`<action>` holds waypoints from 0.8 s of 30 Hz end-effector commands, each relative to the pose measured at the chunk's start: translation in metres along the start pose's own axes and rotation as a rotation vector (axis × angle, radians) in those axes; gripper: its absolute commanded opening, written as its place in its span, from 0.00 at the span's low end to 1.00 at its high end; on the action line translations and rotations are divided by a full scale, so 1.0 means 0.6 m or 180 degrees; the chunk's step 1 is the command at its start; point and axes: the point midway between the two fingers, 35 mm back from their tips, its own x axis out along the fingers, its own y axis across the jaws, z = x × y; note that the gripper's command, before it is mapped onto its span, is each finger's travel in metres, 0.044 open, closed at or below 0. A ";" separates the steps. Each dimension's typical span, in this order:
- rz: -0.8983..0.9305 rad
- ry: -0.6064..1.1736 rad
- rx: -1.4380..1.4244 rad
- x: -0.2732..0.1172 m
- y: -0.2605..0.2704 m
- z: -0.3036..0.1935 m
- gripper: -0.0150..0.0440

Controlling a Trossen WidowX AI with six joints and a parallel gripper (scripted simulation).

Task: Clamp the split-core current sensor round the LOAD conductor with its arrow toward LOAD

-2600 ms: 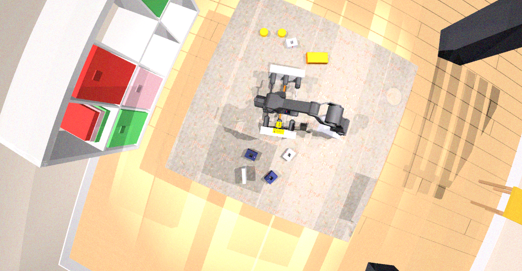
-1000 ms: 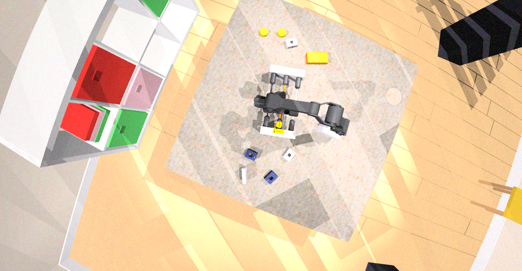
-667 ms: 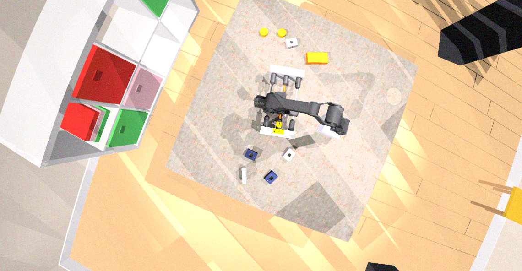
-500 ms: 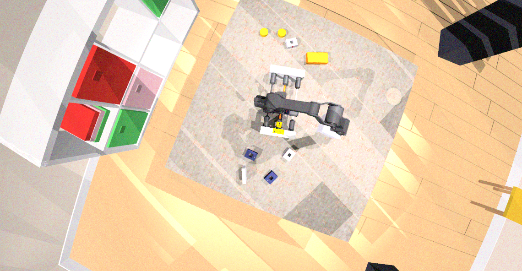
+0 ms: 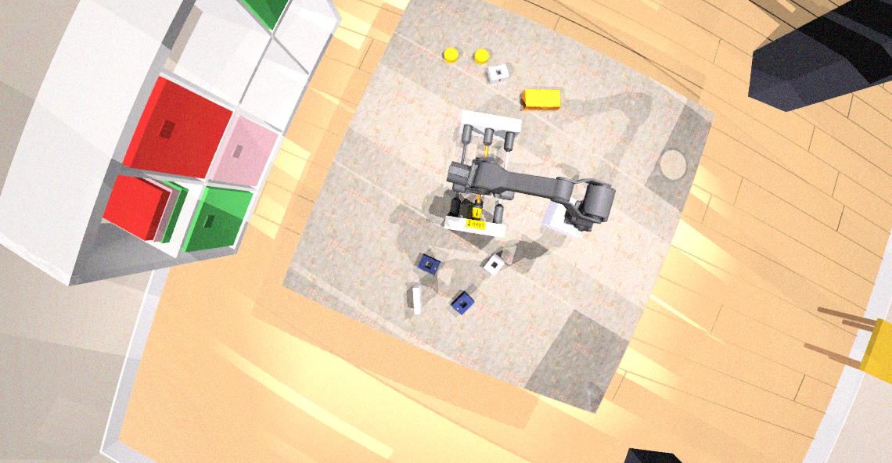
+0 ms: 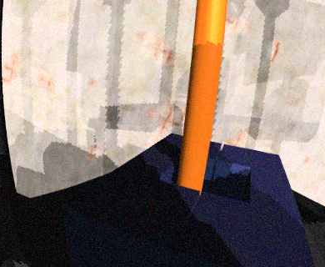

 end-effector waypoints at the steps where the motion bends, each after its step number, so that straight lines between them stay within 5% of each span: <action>1: 0.0296 0.0007 -0.0013 -0.009 -0.002 -0.001 0.25; 24: 0.0366 0.0001 0.0001 -0.004 0.011 0.000 0.25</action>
